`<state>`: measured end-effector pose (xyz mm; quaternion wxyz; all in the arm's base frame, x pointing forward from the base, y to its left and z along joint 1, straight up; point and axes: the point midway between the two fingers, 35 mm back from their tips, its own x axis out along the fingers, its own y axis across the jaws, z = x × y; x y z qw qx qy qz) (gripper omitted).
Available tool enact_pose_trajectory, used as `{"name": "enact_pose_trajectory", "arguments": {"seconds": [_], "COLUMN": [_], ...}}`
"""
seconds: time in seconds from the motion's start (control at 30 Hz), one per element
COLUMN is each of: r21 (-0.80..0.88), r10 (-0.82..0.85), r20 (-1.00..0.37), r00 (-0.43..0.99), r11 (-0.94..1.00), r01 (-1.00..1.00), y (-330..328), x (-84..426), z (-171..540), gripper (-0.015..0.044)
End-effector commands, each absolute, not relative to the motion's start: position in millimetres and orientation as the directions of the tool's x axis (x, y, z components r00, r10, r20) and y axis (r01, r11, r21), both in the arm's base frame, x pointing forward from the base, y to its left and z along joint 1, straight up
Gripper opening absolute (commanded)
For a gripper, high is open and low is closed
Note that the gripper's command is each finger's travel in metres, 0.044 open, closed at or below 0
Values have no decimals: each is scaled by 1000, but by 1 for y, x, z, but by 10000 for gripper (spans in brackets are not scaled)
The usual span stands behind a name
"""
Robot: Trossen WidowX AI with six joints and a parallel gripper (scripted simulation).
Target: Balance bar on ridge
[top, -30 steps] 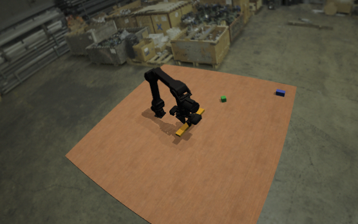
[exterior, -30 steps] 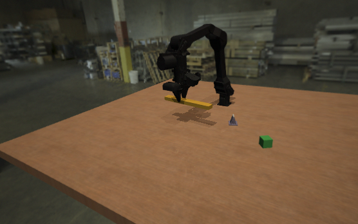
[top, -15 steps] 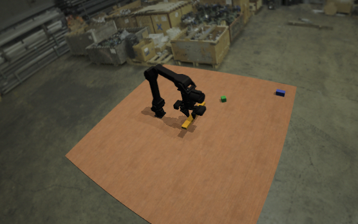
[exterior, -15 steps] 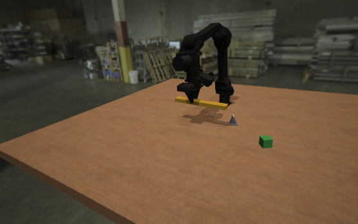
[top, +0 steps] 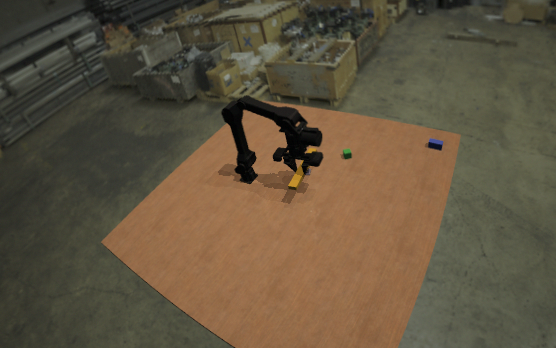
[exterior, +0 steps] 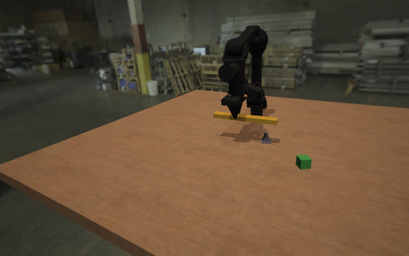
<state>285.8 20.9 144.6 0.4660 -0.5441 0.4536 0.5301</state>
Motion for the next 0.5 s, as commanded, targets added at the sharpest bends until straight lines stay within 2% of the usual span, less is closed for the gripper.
{"name": "enact_pose_trajectory", "arguments": {"seconds": [0.0,0.47], "r21": [-29,-28], "r10": [4,9], "r20": [-1000,-1000], "r00": [29,26], "r11": [-188,-323], "r01": [-982,-946], "y": [36,83], "x": [279,252], "z": [144,141], "gripper": [0,0]}}
